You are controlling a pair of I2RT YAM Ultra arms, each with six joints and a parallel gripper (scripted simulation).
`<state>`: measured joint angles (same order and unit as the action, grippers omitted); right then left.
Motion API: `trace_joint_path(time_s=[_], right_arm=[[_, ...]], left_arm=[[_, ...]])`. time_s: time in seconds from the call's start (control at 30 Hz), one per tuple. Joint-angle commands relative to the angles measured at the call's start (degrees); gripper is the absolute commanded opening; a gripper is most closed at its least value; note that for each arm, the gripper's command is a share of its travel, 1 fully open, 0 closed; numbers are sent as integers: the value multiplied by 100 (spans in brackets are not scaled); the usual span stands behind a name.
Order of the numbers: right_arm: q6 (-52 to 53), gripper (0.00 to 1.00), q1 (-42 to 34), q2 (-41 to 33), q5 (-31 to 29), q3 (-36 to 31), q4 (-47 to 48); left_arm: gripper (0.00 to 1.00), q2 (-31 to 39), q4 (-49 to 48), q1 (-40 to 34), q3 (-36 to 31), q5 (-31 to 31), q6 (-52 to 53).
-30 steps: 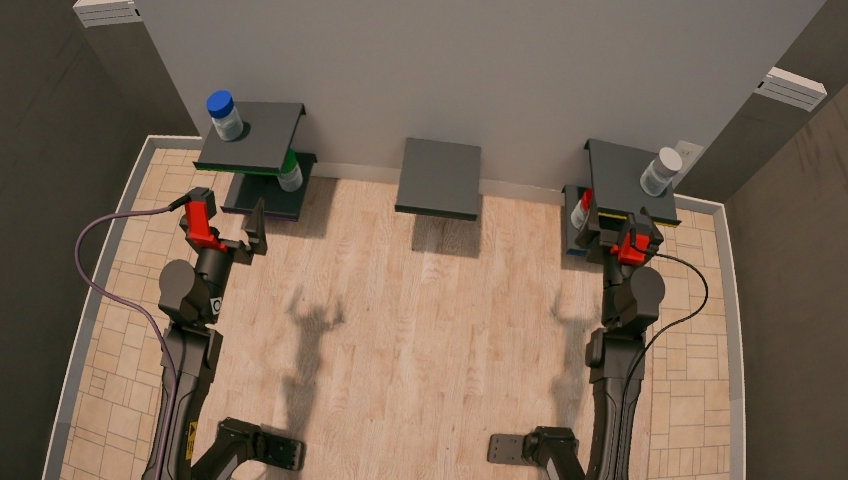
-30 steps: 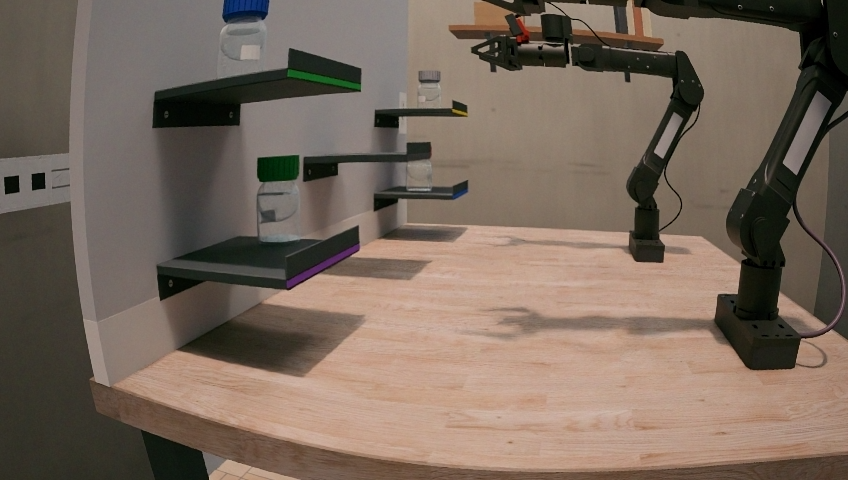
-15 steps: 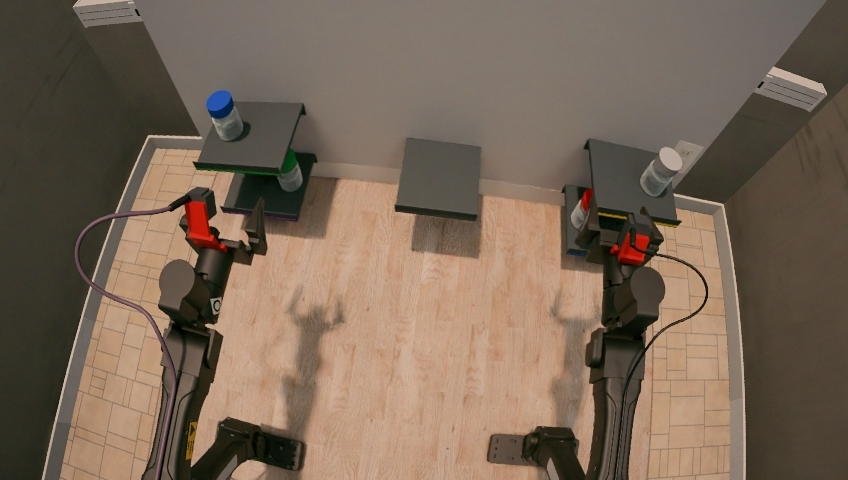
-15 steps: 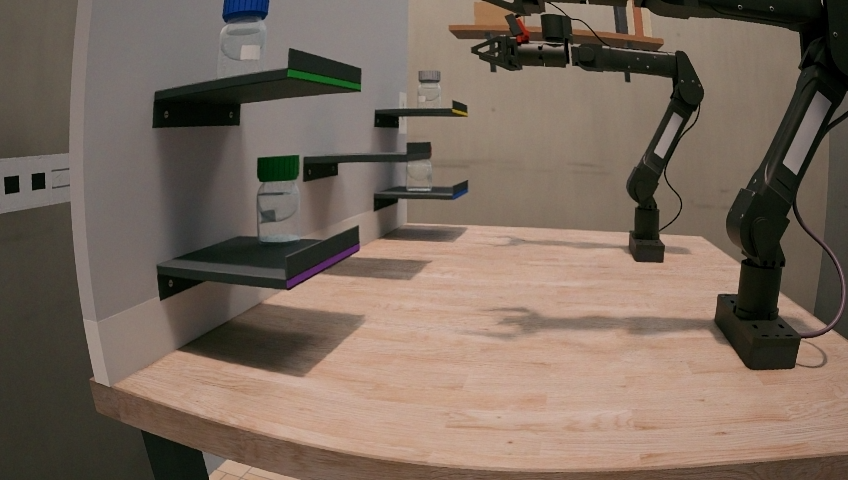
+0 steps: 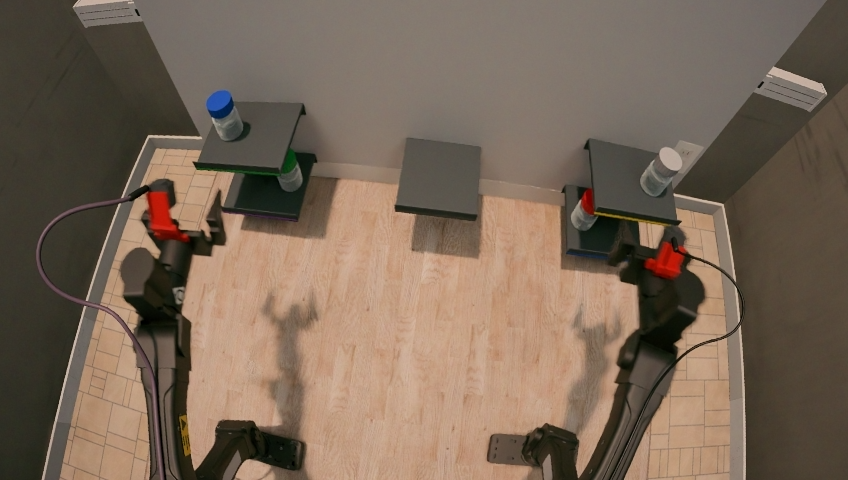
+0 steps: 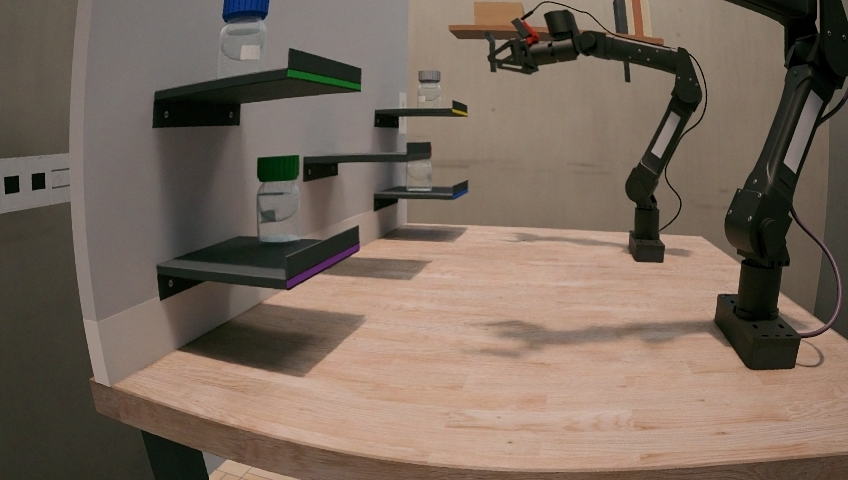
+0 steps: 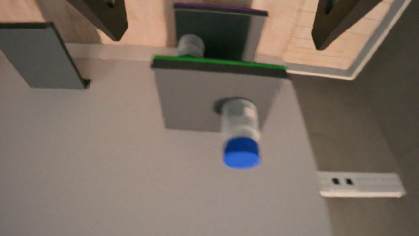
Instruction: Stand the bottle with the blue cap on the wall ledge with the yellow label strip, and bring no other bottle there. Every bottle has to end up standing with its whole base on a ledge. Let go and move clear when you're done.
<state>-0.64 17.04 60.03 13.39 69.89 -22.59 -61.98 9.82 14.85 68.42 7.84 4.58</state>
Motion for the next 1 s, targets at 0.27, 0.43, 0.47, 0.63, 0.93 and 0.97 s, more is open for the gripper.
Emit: trace_joint_path(time_s=[0.27, 0.43, 0.47, 0.63, 0.93, 0.97], right_arm=[[-563, 100, 1600, 458, 1556, 1685, -1834], [-703, 100, 1884, 684, 1637, 2097, -2017], [-669, 100, 1891, 699, 1634, 2123, -2029], [-686, 100, 1893, 703, 1640, 2151, -2062], [-691, 100, 1894, 689, 1642, 2157, -2073], [-692, 100, 1894, 689, 1642, 2157, -2073]], left_arm=[[100, -368, 718, 735, 852, 520, 350], [100, -386, 665, 730, 885, 523, 359], [100, -386, 667, 730, 886, 523, 359], [100, -388, 670, 731, 889, 499, 338], [94, -335, 712, 714, 827, 469, 313], [94, -396, 524, 711, 886, 399, 248]])
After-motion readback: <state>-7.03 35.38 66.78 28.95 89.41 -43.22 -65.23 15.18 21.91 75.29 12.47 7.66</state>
